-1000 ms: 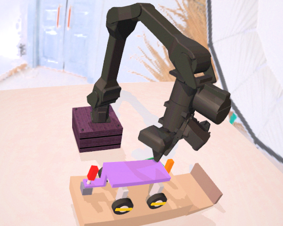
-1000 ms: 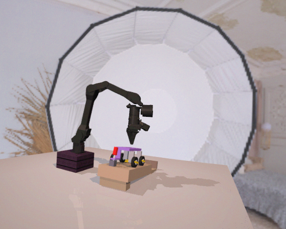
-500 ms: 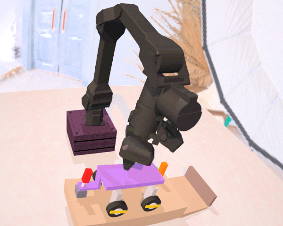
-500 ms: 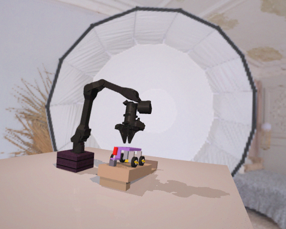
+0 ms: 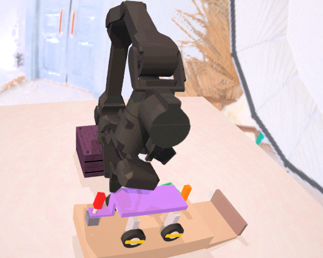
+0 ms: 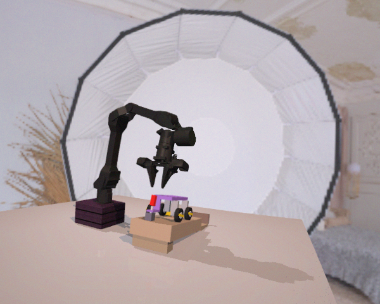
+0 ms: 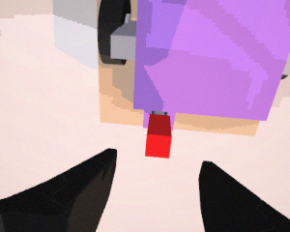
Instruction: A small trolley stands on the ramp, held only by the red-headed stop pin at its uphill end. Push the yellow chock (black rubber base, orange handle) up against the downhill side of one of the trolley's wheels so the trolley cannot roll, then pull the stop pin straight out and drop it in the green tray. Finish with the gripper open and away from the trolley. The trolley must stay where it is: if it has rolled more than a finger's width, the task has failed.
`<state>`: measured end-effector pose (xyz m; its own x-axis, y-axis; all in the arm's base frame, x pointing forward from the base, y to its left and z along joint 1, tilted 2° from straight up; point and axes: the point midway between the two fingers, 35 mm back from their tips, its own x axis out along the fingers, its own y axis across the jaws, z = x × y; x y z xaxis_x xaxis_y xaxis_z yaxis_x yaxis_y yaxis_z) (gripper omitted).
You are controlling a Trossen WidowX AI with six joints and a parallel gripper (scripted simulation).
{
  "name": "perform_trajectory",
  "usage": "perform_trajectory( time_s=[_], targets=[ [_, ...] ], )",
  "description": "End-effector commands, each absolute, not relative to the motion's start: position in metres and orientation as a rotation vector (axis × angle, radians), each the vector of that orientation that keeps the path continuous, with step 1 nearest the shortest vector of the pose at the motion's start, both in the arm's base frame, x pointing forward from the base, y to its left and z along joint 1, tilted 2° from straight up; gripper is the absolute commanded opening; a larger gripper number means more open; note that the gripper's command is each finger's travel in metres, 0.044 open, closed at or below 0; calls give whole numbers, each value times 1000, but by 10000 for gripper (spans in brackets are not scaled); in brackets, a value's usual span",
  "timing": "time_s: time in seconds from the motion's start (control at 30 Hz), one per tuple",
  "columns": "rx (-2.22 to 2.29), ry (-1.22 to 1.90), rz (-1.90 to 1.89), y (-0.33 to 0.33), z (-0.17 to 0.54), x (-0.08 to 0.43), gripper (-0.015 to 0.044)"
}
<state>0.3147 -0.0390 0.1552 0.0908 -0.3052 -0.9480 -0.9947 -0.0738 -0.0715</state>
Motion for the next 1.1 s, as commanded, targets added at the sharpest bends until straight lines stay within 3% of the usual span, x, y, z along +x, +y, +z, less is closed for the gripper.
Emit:
perform_trajectory(
  time_s=[0.0,1.07],
  targets=[
    [-1561,1332,1057,-44,158,315,190],
    [-1562,1333,1056,-53,130,318,190]
  ],
)
